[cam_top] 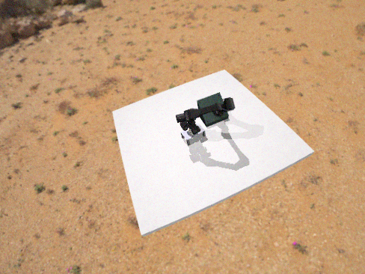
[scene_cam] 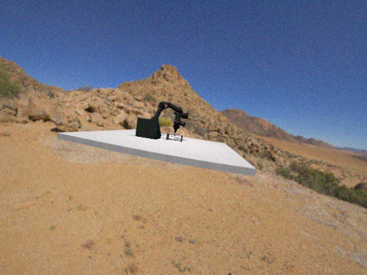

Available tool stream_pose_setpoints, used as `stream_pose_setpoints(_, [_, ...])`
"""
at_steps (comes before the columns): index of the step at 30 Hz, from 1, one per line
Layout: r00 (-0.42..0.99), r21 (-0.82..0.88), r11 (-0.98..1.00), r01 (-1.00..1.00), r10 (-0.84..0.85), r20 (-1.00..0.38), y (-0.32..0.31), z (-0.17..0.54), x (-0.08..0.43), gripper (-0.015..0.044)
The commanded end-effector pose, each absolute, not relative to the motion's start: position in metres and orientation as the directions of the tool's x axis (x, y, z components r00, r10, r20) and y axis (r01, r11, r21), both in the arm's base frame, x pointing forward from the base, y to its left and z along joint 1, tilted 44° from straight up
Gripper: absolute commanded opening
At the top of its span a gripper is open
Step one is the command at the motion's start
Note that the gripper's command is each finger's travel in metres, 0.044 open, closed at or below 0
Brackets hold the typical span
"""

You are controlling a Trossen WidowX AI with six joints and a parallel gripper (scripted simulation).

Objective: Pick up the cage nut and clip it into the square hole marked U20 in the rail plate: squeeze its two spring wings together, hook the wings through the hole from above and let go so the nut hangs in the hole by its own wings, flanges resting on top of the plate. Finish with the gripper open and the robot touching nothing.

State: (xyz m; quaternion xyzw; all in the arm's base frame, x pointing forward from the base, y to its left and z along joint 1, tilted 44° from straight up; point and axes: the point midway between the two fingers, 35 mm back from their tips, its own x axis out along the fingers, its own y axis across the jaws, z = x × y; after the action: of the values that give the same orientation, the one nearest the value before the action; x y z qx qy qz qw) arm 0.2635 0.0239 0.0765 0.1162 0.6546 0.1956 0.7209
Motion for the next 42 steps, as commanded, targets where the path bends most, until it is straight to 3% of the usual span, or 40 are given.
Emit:
stream_pose_setpoints(1, [0.07,0.414,0.902,-0.125,0.424,-0.903,0.0239,0.0767,0.2638,0.0023])
stream_pose_setpoints(42, [0.08,0.344,0.931,-0.118,0.355,-0.932,0.0282,0.0783,0.2634,0.0023])
